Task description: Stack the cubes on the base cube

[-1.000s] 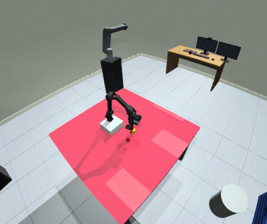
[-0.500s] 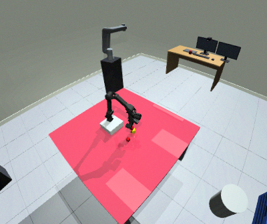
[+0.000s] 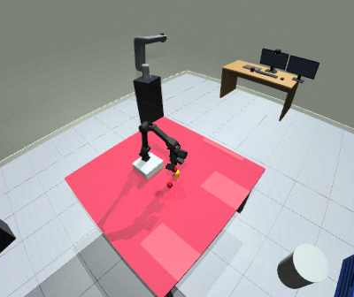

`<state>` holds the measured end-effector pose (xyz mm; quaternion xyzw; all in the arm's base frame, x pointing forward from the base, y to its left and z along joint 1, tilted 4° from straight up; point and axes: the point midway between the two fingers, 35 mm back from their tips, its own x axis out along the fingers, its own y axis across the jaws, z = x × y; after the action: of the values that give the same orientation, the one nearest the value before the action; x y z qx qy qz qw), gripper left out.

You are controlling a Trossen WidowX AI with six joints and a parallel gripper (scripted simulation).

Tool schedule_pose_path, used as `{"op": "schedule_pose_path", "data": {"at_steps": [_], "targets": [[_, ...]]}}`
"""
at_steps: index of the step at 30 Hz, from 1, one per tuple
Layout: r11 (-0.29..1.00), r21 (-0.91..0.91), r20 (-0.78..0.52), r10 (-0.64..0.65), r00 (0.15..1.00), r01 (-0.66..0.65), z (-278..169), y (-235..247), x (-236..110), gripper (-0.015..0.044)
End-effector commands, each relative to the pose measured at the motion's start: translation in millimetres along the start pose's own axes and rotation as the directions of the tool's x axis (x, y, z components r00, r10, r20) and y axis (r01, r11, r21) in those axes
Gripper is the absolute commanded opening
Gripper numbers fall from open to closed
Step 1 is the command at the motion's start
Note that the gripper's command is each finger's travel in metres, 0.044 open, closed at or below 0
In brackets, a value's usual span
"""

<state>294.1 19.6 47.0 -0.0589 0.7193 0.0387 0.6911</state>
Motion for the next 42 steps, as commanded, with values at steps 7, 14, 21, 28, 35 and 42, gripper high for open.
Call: {"op": "schedule_pose_path", "data": {"at_steps": [7,14,21,28,35,42], "targets": [[0.994,0.108,0.009,-0.005,1.000,0.004,14,-81,-24,0.0265],[0.987,0.159,0.010,-0.008,1.000,0.007,11,-123,-35,0.0265],[0.987,0.159,0.010,-0.009,1.000,0.007,12,-123,20,0.0265],[0.987,0.159,0.010,-0.009,1.000,0.007,11,-123,35,0.0265],[0.987,0.159,0.010,-0.009,1.000,0.007,11,-123,43,0.0265],[0.987,0.158,0.010,-0.008,1.000,0.006,12,-123,55,0.0265]]}}
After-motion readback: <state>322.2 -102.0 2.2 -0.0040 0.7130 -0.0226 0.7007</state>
